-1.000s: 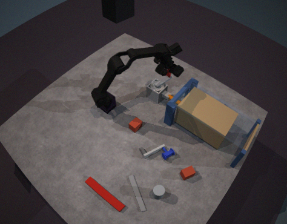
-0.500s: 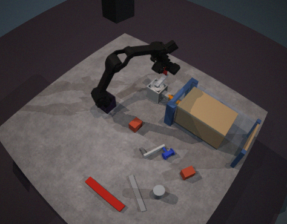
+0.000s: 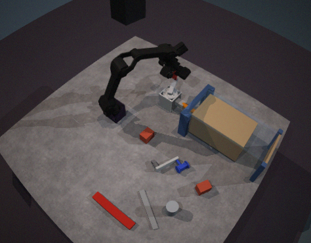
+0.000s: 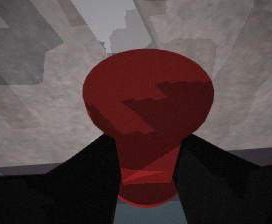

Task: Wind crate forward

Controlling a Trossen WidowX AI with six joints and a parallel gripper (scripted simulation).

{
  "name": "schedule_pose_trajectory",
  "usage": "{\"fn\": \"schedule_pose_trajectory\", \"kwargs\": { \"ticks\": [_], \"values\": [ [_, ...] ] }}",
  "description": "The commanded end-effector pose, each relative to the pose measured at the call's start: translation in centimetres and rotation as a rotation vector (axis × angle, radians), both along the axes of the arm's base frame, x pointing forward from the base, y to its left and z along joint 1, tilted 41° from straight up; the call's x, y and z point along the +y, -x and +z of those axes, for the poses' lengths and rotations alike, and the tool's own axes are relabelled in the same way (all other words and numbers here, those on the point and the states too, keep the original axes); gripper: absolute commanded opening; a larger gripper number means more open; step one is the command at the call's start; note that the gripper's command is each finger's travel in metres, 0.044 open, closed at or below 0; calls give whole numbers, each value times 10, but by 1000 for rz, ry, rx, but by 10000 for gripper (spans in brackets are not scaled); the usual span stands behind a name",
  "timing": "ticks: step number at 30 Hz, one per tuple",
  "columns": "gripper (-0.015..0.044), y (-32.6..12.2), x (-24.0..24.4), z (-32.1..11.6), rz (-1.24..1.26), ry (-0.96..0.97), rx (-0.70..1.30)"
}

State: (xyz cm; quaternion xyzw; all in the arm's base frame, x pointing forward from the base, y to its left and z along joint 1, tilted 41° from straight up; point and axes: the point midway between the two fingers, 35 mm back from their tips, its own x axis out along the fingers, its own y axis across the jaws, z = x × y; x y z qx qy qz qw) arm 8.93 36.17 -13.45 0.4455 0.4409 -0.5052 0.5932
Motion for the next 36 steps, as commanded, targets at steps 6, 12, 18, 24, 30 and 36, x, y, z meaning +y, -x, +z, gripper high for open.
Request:
{"fn": "schedule_pose_trajectory", "kwargs": {
  "ticks": [6,12,18,24,30,36],
  "values": [
    [0,24,-20,5,5,44,28],
    [0,30,-26,9,5,45,28],
    [0,36,-32,13,5,45,29],
    [0,41,-38,17,5,46,29],
    [0,45,-45,22,5,46,29],
    [0,48,-52,27,5,47,29]
  ]
}}
